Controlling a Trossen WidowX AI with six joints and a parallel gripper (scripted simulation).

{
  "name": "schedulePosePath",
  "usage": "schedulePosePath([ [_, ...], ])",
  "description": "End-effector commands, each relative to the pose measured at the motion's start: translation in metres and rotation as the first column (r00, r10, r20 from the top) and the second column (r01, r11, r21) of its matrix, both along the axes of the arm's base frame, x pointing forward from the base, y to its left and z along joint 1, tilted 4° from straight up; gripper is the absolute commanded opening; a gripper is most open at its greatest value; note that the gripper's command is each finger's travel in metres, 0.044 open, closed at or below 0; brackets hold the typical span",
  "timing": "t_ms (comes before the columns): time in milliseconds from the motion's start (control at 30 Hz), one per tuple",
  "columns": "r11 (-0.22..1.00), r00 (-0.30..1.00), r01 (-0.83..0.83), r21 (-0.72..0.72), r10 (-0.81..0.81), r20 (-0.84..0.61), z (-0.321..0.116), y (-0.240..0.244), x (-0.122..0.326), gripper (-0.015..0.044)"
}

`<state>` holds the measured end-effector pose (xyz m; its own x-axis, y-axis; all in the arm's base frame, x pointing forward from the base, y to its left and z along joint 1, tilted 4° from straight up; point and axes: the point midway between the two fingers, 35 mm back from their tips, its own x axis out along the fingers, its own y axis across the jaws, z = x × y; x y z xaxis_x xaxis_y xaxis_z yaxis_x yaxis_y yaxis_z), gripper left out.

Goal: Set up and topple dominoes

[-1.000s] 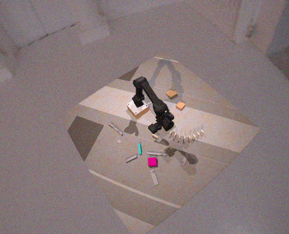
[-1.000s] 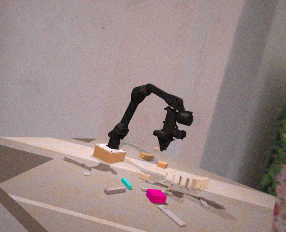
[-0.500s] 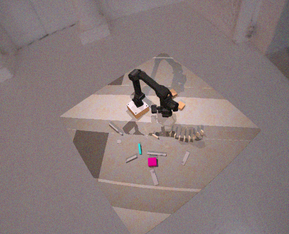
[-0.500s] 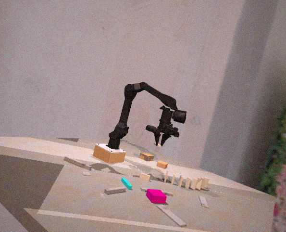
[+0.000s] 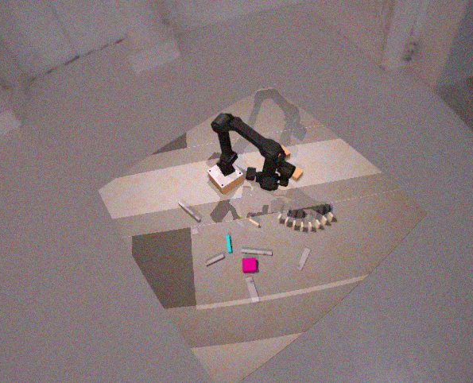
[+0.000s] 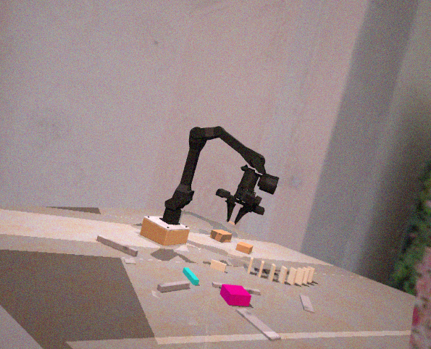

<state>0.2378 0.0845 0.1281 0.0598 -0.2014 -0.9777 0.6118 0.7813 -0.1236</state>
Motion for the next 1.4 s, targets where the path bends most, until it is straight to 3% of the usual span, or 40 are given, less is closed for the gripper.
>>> schedulePosePath([
  [0,0.993,0.999,0.048,-0.111,-0.049,-0.005,-0.013,-0.006,-0.007,0.0107],
  [333,0.916,0.986,0.152,-0.37,-0.115,0.122,-0.028,-0.018,-0.018,0.0107],
  [667,0.811,0.942,0.238,-0.535,-0.057,0.332,-0.033,-0.023,-0.024,0.0107],
  [1000,0.741,0.82,0.304,-0.599,0.116,0.561,-0.027,-0.02,-0.02,0.0107],
  [1367,0.763,0.572,0.299,-0.574,0.338,0.747,-0.017,0.002,-0.015,0.0107],
])
